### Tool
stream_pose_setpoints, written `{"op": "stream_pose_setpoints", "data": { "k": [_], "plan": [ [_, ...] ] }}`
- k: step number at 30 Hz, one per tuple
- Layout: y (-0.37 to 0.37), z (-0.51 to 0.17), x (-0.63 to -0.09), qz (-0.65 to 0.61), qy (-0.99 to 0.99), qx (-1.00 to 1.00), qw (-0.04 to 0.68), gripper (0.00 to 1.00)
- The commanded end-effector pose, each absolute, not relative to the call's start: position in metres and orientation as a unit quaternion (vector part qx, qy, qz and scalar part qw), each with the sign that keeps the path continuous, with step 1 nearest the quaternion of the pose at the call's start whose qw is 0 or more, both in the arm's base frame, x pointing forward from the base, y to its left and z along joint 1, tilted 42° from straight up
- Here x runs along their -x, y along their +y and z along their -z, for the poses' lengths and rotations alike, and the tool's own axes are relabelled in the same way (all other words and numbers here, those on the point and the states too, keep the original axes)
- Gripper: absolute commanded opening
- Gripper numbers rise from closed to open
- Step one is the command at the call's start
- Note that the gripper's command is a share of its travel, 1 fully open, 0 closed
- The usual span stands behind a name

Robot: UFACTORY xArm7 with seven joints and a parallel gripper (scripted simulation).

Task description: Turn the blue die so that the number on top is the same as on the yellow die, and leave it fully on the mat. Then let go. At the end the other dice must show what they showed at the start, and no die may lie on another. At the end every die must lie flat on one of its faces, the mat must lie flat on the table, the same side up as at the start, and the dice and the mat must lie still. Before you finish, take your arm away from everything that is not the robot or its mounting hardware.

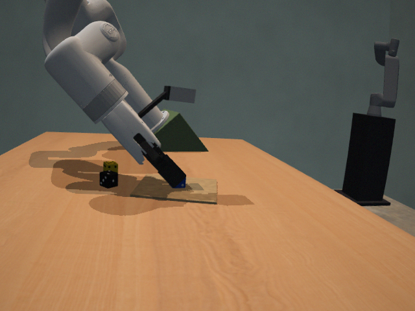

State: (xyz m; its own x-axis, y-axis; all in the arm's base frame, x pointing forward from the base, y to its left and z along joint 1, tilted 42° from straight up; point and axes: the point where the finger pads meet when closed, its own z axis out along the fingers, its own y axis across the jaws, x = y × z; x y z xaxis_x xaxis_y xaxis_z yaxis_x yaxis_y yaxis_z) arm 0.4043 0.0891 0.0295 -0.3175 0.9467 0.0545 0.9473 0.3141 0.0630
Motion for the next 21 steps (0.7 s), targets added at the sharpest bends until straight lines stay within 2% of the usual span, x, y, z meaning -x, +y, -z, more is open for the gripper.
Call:
{"op": "stream_pose_setpoints", "data": {
  "k": [1, 3, 4, 21],
  "plan": [
    [0.0905, -0.0301, -0.4049, 0.042, -0.811, 0.583, 0.003, 0.42],
    [0.0905, -0.0301, -0.4049, 0.042, -0.811, 0.583, 0.003, 0.42],
    [0.0905, -0.0301, -0.4049, 0.042, -0.811, 0.583, 0.003, 0.63],
    [0.0905, -0.0301, -0.4049, 0.042, -0.811, 0.583, 0.003, 0.63]
  ]
}}
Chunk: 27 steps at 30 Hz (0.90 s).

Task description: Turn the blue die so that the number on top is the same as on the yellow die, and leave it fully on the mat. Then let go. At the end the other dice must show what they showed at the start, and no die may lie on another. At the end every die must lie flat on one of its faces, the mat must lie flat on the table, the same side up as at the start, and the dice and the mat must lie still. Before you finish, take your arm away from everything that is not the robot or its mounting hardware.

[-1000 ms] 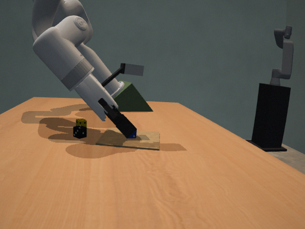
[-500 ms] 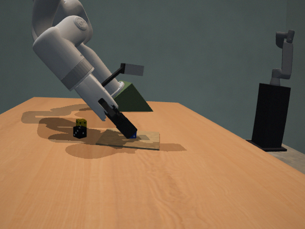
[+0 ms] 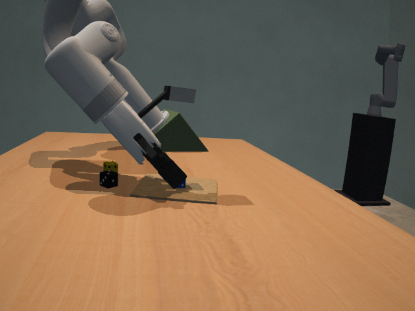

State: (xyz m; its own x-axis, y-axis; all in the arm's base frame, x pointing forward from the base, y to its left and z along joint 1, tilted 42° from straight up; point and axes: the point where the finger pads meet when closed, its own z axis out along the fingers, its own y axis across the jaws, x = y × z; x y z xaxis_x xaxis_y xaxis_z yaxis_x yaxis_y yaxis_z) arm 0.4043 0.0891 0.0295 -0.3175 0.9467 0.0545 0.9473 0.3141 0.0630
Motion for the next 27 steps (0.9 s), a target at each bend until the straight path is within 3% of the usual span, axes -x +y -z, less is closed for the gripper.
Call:
{"op": "stream_pose_setpoints", "data": {
  "k": [1, 27],
  "plan": [
    [0.091, -0.030, -0.405, 0.042, -0.811, 0.583, 0.003, 0.63],
    [0.125, -0.072, -0.391, 0.042, -0.811, 0.583, 0.003, 0.63]
  ]
}}
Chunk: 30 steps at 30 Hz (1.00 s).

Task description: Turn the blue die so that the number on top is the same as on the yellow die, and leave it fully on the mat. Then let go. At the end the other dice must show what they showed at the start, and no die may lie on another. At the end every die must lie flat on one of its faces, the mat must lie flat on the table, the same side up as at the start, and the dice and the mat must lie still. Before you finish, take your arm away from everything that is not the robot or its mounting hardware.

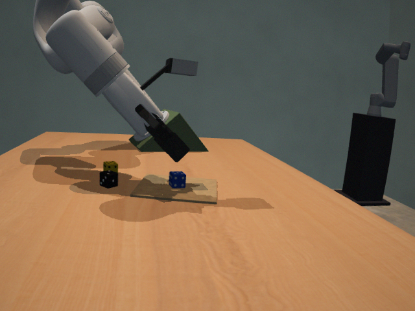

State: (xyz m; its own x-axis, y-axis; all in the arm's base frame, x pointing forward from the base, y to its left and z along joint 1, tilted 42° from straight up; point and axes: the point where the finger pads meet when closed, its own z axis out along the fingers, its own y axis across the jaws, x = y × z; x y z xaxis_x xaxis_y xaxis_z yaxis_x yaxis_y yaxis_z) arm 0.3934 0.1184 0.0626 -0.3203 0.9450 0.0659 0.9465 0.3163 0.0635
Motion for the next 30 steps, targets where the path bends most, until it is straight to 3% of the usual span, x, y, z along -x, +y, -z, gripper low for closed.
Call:
{"op": "stream_pose_setpoints", "data": {
  "k": [1, 18, 30],
  "plan": [
    [0.1264, -0.0733, -0.3899, 0.042, -0.811, 0.583, 0.003, 0.63],
    [0.1329, -0.0806, -0.3869, 0.037, -0.811, 0.583, -0.001, 0.63],
    [0.1351, -0.0802, -0.3858, -0.030, -0.806, 0.584, -0.092, 0.63]
  ]
}}
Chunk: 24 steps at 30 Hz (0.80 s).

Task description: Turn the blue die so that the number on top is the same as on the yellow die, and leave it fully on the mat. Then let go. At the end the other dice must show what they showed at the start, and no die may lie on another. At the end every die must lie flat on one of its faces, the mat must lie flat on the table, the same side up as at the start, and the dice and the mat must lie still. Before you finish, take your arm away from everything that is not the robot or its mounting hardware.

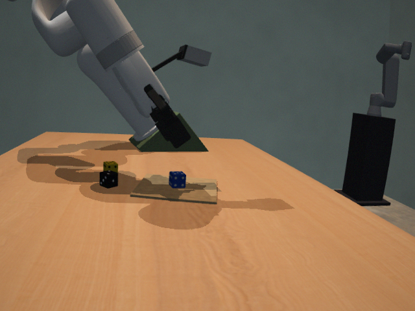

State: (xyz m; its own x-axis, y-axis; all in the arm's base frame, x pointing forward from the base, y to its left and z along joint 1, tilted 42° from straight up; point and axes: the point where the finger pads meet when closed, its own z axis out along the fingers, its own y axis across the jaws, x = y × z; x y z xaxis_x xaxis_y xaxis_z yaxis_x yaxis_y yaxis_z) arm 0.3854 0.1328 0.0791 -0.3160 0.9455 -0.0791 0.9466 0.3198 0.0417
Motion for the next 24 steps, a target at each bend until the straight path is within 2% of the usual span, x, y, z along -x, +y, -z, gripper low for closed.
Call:
{"op": "stream_pose_setpoints", "data": {
  "k": [1, 10, 17, 24],
  "plan": [
    [0.1351, -0.0802, -0.3858, 0.030, 0.806, -0.584, 0.092, 0.63],
    [0.1383, -0.0800, -0.3851, 0.039, 0.804, -0.583, 0.108, 0.63],
    [0.1402, -0.0785, -0.3839, 0.098, 0.790, -0.577, 0.184, 0.63],
    [0.1433, -0.0785, -0.3839, 0.110, 0.785, -0.574, 0.207, 0.63]
  ]
}}
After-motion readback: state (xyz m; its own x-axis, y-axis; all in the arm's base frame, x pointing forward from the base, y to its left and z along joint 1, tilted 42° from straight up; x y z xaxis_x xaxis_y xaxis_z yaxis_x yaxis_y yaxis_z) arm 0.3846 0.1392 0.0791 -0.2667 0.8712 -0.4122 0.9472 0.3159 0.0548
